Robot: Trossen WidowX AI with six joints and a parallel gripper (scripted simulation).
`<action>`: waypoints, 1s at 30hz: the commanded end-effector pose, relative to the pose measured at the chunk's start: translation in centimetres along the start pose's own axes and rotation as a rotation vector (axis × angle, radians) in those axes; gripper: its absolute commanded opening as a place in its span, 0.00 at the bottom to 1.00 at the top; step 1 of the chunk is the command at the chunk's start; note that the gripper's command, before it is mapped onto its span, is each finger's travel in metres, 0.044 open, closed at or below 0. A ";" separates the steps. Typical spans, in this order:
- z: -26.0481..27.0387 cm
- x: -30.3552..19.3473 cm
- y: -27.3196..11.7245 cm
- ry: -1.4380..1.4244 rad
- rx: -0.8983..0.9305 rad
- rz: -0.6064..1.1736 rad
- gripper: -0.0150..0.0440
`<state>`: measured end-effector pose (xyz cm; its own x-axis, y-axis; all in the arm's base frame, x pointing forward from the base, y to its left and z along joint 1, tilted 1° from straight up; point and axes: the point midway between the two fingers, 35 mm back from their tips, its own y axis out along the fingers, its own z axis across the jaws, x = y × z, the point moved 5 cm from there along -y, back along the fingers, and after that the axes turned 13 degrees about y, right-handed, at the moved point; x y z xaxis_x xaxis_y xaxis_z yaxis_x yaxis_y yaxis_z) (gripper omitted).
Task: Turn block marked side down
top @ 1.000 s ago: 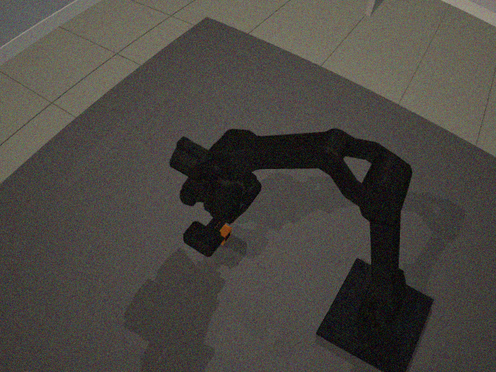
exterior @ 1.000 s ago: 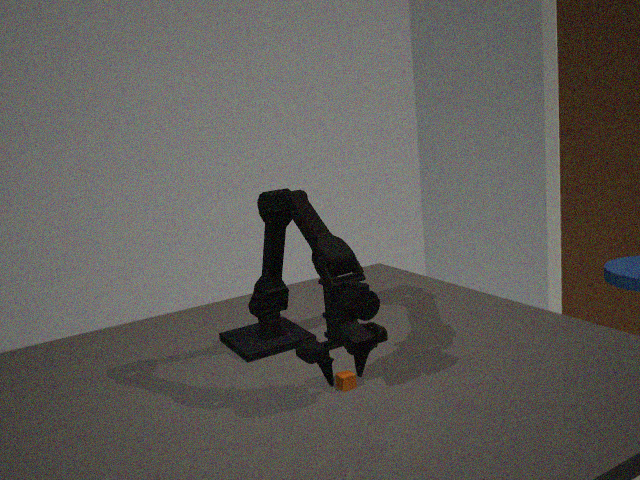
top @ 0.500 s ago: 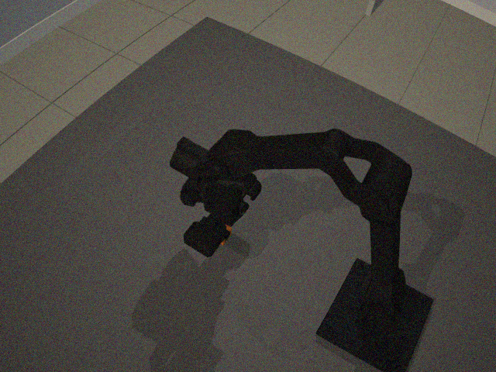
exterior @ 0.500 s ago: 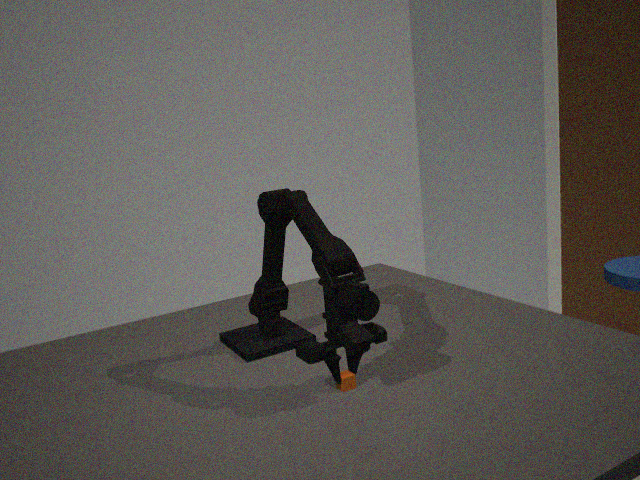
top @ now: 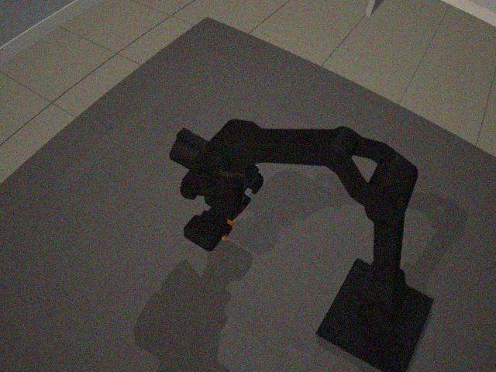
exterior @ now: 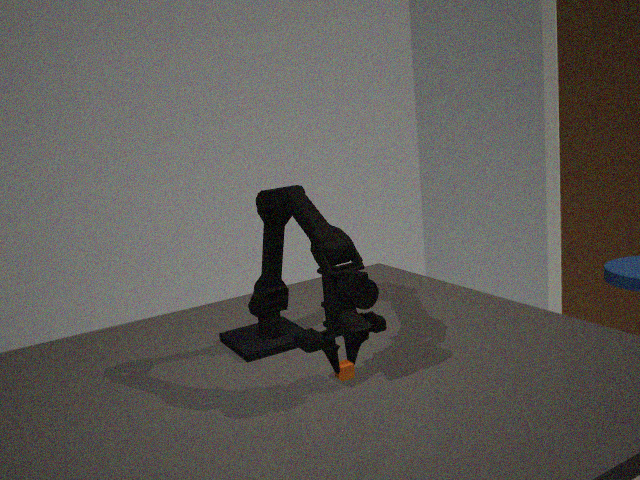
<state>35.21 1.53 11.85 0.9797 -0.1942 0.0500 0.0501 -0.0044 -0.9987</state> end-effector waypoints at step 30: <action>-0.4 -2.1 0.9 0.002 0.102 -0.427 0.25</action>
<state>33.52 1.55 11.05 0.8845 -0.1961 0.4233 0.4342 0.0144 -0.9007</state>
